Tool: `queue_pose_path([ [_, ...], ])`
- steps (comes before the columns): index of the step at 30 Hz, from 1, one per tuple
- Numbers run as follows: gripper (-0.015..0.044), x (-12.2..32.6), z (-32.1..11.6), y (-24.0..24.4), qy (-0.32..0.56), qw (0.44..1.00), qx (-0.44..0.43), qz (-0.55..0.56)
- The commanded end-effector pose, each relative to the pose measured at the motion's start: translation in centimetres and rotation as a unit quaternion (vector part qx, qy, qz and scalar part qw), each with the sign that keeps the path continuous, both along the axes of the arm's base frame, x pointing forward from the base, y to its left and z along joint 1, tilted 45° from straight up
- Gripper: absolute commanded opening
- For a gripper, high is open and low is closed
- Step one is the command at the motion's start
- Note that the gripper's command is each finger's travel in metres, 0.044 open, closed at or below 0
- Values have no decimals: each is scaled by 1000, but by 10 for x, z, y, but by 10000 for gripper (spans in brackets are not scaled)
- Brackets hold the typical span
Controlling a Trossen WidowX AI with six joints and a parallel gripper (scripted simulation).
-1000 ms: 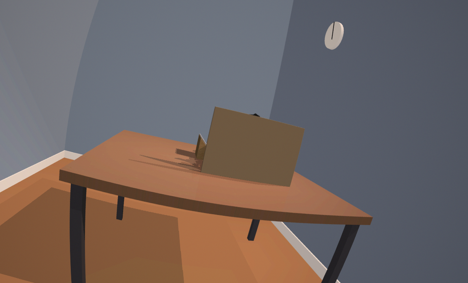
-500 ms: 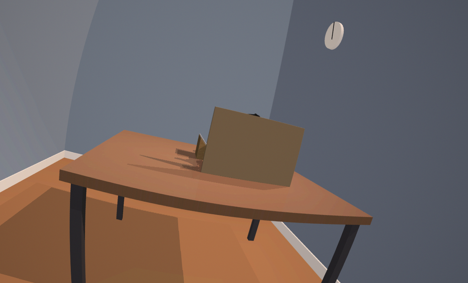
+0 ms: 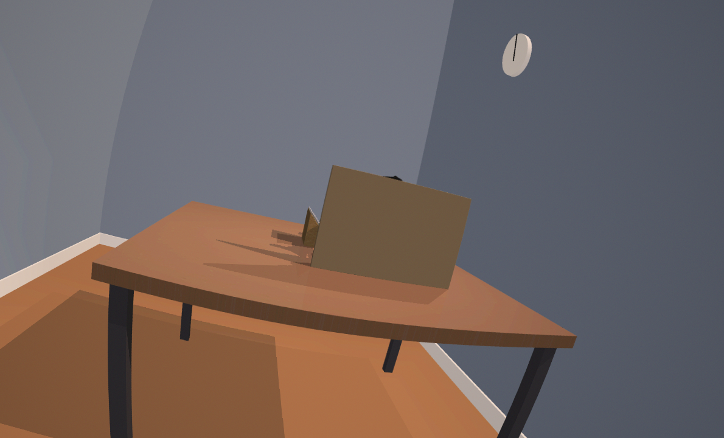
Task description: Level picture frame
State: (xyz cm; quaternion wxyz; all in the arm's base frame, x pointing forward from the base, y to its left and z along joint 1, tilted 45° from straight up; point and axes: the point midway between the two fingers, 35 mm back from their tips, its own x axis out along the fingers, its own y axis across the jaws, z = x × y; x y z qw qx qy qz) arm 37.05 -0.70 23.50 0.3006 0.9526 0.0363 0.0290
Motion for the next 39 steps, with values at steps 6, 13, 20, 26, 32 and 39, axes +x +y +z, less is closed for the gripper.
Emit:
queue_pose_path([
  [6,0,0,2,-1,-5,1000,-1,-4],
  [13,0,0,3,-1,-5,1000,-1,-4],
  [20,0,0,4,-2,-5,1000,-1,-4],
  [26,0,0,5,-2,-5,1000,-1,-4],
  [32,0,0,5,-1,-5,1000,-1,-4],
  [39,0,-1,7,0,-5,1000,-1,-4],
])
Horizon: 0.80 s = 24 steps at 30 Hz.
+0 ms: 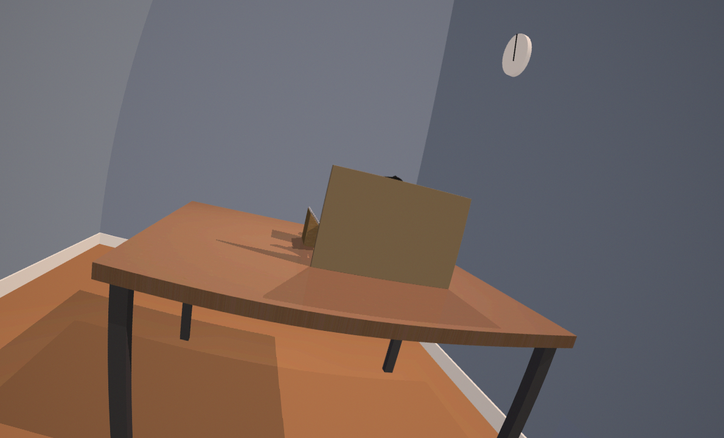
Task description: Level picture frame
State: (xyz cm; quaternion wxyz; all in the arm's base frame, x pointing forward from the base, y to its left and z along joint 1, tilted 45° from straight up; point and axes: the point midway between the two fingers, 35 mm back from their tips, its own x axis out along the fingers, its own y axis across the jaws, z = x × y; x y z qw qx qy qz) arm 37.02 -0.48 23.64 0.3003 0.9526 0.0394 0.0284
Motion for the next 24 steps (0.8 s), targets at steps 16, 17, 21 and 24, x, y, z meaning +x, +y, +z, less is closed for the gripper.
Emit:
queue_pose_path([
  [16,0,0,8,0,-6,1000,-1,-7],
  [17,0,0,8,0,-6,1000,-1,-7],
  [21,0,0,8,0,-6,1000,-1,-7],
  [24,0,-1,8,0,-6,1000,-1,-7],
])
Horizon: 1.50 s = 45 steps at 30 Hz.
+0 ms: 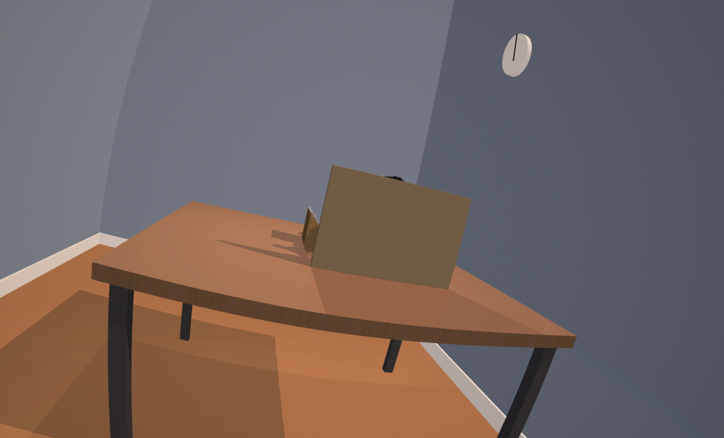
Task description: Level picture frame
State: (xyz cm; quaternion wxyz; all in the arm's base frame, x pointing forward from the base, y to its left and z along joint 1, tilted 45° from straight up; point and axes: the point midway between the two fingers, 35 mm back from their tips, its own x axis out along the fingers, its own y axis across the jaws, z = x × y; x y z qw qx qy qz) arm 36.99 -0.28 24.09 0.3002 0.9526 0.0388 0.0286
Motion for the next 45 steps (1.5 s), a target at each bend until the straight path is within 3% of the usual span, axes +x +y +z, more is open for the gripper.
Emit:
queue_pose_path([
  [1,0,0,3,-2,-6,1000,-1,-7],
  [45,0,-1,-1,5,-4,1000,-2,-1],
])
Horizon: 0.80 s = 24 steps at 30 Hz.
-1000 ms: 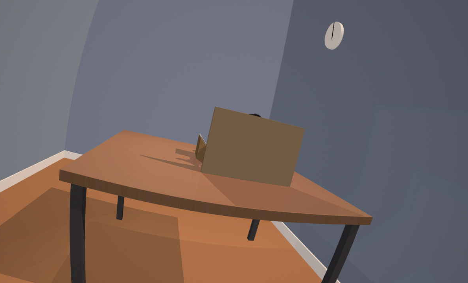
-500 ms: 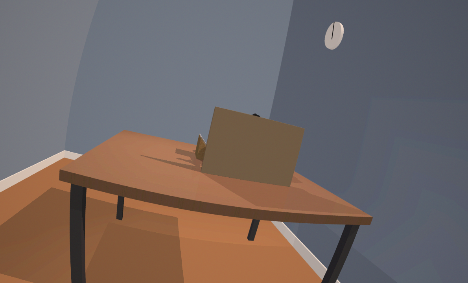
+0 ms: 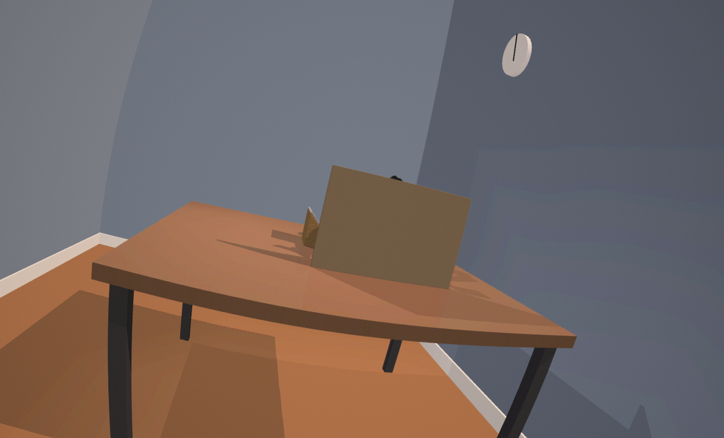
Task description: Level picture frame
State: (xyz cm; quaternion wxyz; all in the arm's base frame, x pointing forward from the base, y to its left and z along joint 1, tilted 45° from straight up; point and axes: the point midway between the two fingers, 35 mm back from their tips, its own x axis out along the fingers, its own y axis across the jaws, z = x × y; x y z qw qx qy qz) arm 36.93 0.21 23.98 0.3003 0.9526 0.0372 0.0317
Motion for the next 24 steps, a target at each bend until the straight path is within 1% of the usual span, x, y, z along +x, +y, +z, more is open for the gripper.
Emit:
queue_pose_path([
  [1,0,0,0,0,0,1000,-3,0],
  [6,0,0,0,0,0,1000,-3,0],
  [9,0,0,0,0,-2,1000,-29,-1],
  [24,0,0,0,1,-5,998,-68,-3],
])
